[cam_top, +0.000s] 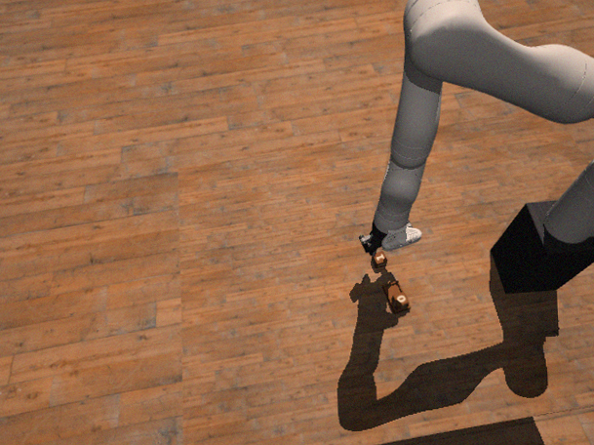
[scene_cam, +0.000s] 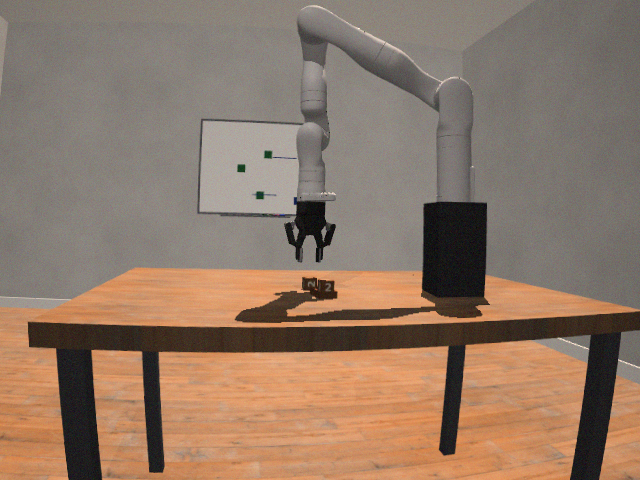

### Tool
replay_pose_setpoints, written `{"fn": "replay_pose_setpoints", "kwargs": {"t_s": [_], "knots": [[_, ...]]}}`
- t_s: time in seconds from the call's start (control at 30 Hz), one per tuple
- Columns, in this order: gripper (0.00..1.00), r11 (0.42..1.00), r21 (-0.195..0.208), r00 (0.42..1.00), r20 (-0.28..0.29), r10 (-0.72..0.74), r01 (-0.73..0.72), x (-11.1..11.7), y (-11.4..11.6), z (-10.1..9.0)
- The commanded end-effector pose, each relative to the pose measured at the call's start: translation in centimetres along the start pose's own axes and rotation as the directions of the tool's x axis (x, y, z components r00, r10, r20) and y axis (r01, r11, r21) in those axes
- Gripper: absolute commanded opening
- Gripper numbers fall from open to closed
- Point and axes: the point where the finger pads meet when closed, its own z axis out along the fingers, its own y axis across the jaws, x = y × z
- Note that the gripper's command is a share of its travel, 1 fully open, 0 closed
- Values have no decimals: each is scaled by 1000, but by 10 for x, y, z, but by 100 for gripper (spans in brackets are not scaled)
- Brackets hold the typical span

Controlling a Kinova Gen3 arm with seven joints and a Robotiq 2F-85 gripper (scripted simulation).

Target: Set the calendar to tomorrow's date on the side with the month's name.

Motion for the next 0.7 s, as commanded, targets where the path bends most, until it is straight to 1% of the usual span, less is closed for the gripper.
{"fn": "replay_pose_setpoints", "kwargs": {"t_s": [0.0,0.67], "knots": [[48,1000,6,1000,-2,1,-1,1,-3,6],[48,1000,6,1000,-2,1,-1,1,-3,28]]}}
